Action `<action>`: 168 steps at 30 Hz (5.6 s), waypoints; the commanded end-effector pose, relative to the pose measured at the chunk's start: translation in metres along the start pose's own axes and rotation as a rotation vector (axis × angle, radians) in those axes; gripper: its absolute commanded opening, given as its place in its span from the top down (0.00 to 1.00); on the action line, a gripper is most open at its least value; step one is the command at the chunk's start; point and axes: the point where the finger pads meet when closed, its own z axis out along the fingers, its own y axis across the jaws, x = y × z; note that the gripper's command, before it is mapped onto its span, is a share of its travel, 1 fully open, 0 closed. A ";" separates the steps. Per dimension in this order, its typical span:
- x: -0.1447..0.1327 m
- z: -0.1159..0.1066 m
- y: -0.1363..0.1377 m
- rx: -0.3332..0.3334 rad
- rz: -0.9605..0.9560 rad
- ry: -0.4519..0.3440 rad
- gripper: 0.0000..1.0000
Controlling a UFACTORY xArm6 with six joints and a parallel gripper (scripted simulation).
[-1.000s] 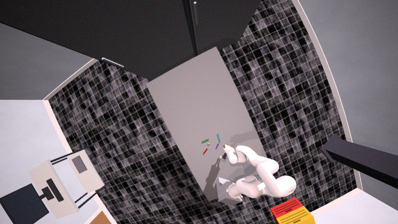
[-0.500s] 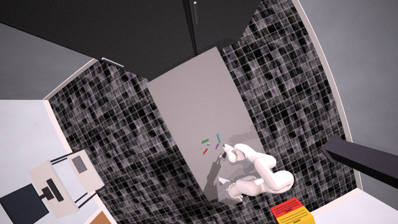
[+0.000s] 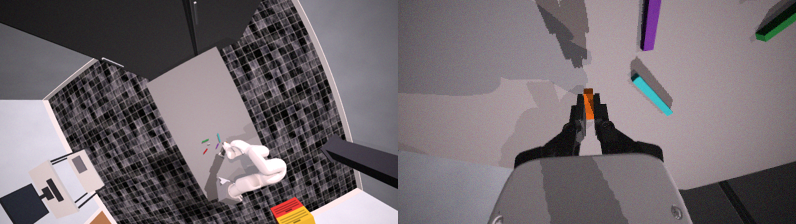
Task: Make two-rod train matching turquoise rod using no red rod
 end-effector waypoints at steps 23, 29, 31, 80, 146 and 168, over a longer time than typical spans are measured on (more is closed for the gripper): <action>0.000 0.013 0.001 -0.003 0.000 -0.002 0.96; 0.000 0.013 0.001 -0.003 0.000 -0.002 0.96; 0.000 0.013 0.001 -0.003 0.000 -0.002 0.96; 0.000 0.013 0.001 -0.003 0.000 -0.002 0.96; 0.000 0.025 0.001 -0.003 0.000 -0.002 0.88; 0.000 0.025 0.001 -0.003 0.000 -0.002 0.76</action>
